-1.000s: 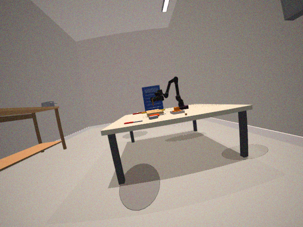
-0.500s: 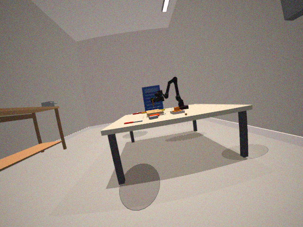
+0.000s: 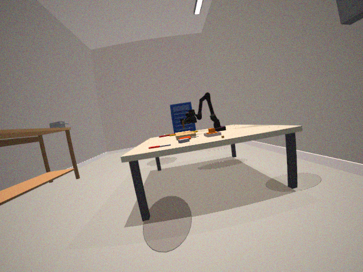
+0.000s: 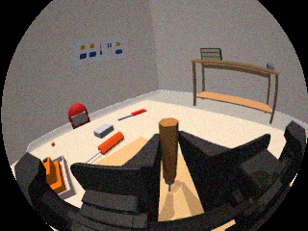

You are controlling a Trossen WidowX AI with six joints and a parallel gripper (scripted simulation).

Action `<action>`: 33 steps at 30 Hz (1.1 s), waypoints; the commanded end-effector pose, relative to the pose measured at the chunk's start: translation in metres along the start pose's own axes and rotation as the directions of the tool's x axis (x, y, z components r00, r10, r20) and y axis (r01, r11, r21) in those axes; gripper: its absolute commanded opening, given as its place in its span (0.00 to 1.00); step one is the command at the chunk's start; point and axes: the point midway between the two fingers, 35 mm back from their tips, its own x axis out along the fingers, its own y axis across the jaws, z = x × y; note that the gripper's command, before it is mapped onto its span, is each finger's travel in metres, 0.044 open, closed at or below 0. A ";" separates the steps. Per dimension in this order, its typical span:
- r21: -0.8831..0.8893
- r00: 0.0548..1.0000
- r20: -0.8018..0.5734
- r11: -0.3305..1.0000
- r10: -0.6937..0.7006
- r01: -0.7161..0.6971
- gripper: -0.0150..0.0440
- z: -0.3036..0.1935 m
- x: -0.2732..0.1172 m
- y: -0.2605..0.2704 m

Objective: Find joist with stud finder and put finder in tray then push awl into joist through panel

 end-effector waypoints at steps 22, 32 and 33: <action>0.000 1.000 -0.001 1.000 0.001 -0.001 0.25 -0.022 0.001 0.002; 0.000 1.000 -0.001 1.000 0.001 -0.001 0.25 -0.022 0.001 0.002; 0.000 1.000 -0.001 1.000 0.001 -0.001 0.25 -0.022 0.001 0.002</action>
